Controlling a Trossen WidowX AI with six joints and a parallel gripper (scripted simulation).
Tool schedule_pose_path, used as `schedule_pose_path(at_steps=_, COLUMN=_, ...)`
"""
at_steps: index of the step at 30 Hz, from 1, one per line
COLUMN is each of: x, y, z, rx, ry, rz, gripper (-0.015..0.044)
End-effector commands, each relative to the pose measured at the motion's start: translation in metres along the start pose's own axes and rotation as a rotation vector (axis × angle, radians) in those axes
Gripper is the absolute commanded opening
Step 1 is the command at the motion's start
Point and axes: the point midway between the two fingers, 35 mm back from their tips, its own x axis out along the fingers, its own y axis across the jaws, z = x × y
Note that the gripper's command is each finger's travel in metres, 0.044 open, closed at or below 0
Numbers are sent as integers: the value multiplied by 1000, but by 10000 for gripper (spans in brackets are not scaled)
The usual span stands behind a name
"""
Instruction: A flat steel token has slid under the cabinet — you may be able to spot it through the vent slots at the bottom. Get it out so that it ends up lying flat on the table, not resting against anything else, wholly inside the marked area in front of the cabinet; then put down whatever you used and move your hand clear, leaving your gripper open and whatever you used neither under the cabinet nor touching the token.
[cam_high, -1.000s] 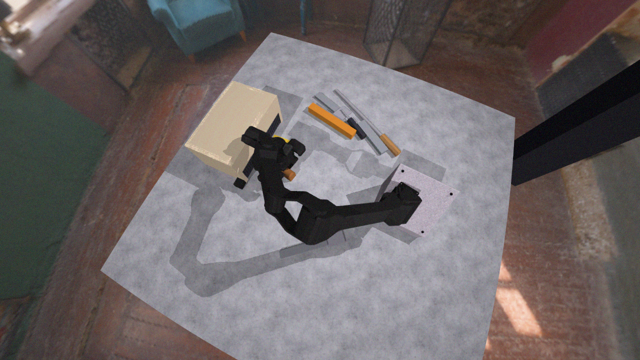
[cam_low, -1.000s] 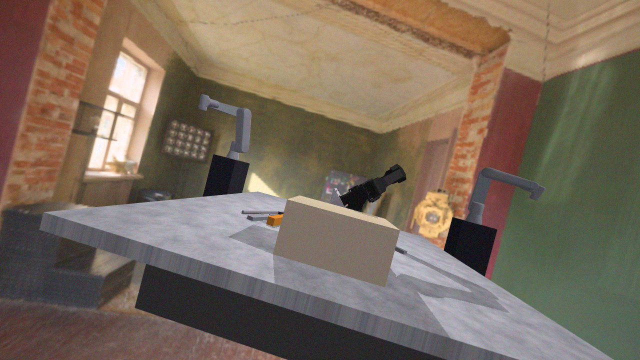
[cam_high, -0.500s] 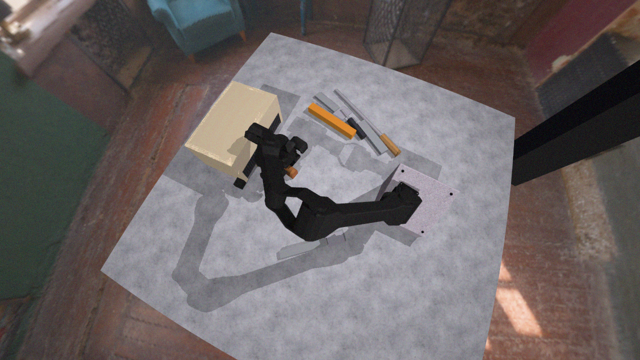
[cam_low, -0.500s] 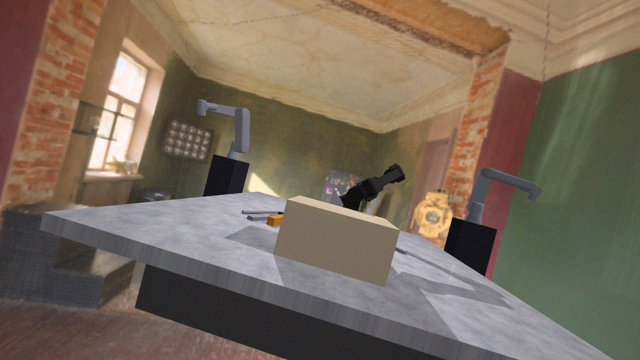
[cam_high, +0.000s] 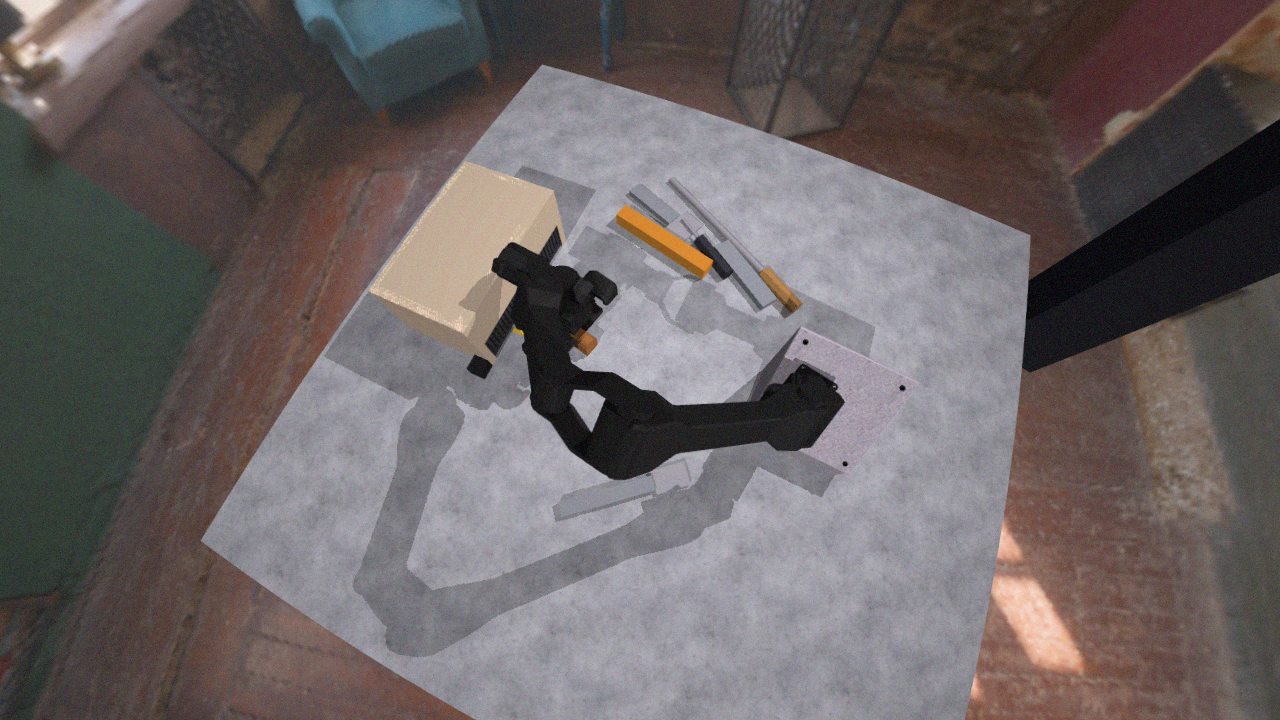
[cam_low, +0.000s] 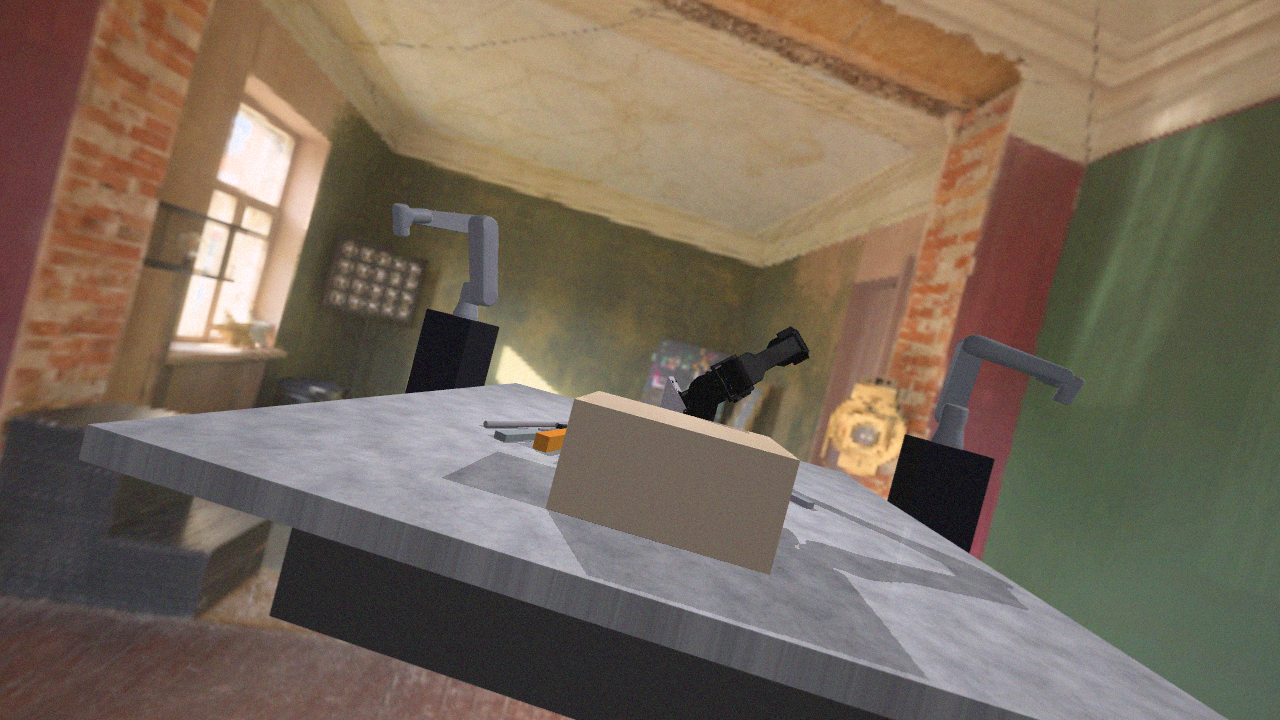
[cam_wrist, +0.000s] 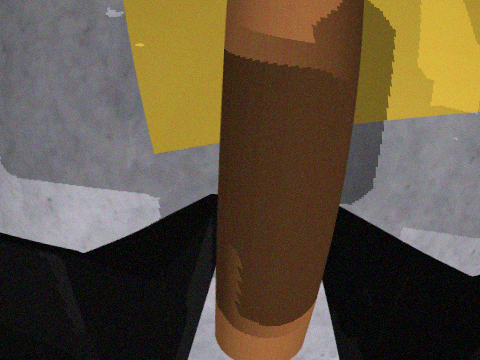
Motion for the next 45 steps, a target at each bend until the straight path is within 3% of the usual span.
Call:
schedule_pose_path(at_steps=1, x=1, y=-5, z=-1, rx=7, ry=2, rz=-7, gripper=0)
schedule_pose_path(at_steps=45, x=1, y=-2, z=-37, rx=8, ry=4, rz=-7, gripper=0)
